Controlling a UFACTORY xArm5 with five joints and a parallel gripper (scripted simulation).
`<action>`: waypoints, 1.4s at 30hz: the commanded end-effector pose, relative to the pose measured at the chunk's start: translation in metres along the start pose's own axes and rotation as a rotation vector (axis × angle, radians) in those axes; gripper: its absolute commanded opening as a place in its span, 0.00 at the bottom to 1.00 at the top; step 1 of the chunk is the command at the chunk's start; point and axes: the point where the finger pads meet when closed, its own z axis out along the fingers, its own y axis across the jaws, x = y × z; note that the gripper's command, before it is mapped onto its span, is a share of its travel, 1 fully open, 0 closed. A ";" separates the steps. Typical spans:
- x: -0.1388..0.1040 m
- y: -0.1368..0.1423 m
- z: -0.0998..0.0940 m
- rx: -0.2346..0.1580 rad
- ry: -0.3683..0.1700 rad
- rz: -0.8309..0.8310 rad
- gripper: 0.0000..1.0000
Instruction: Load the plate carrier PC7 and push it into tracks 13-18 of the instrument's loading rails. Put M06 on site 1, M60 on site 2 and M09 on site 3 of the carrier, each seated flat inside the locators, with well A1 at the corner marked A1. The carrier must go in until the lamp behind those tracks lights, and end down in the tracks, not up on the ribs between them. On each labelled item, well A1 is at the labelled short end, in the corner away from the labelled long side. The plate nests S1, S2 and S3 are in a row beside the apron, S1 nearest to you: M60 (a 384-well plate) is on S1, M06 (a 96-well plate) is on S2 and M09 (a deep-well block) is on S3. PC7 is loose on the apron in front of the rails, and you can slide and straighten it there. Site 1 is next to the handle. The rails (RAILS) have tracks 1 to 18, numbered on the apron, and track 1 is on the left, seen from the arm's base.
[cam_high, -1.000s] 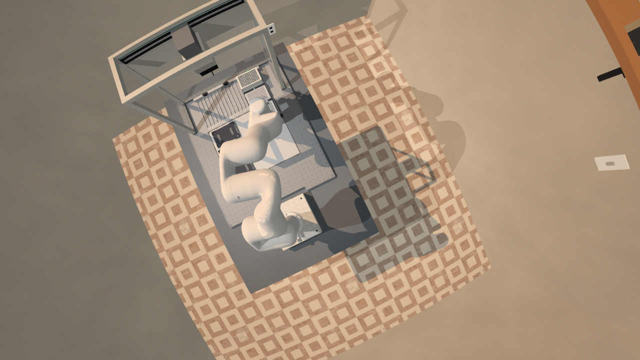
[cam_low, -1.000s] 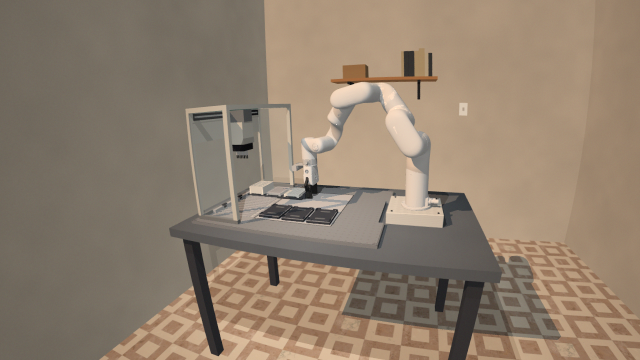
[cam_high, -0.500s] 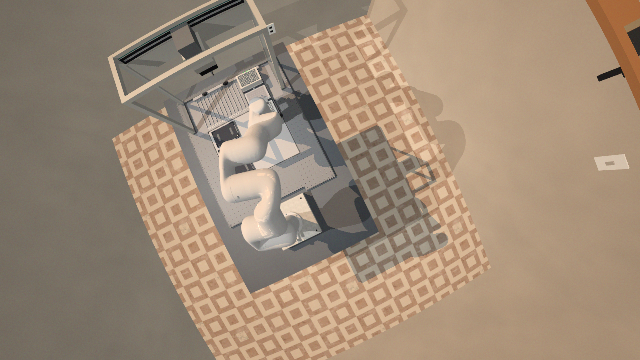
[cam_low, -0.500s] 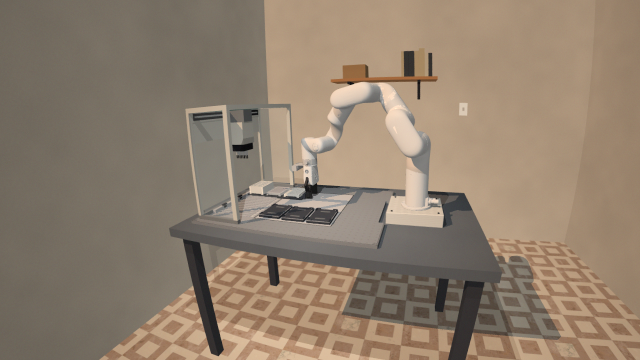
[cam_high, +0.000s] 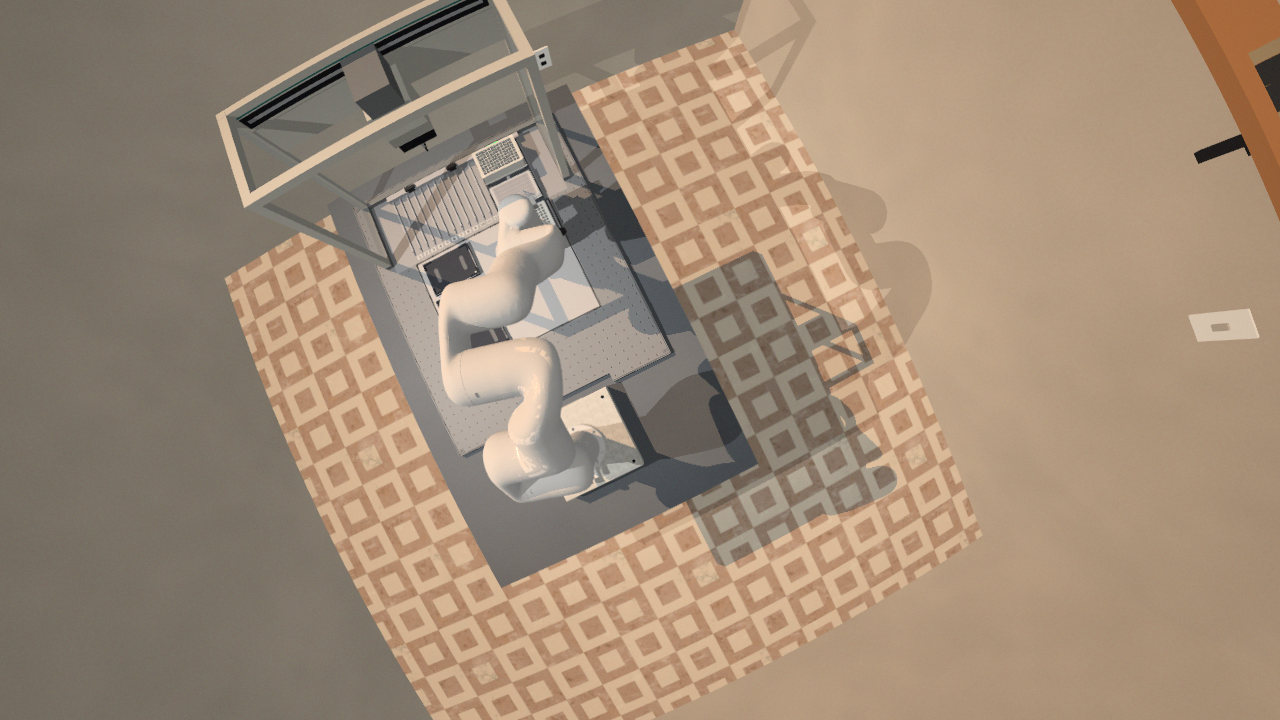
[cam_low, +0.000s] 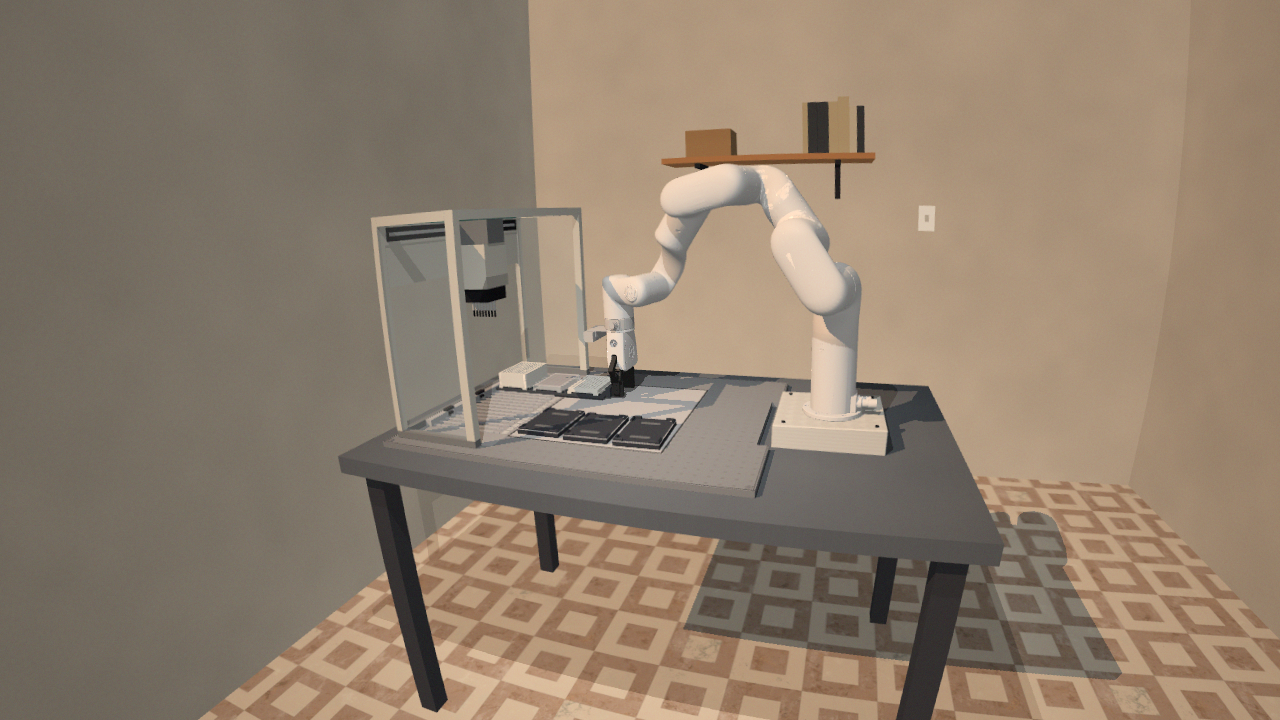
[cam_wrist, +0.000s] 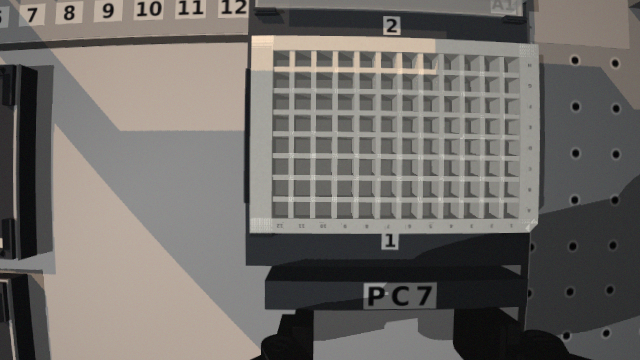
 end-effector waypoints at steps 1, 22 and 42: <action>0.008 0.002 -0.005 0.000 0.025 -0.001 0.81; 0.008 0.002 -0.005 0.000 0.025 -0.001 0.81; -0.004 0.002 -0.005 0.000 0.025 -0.001 0.81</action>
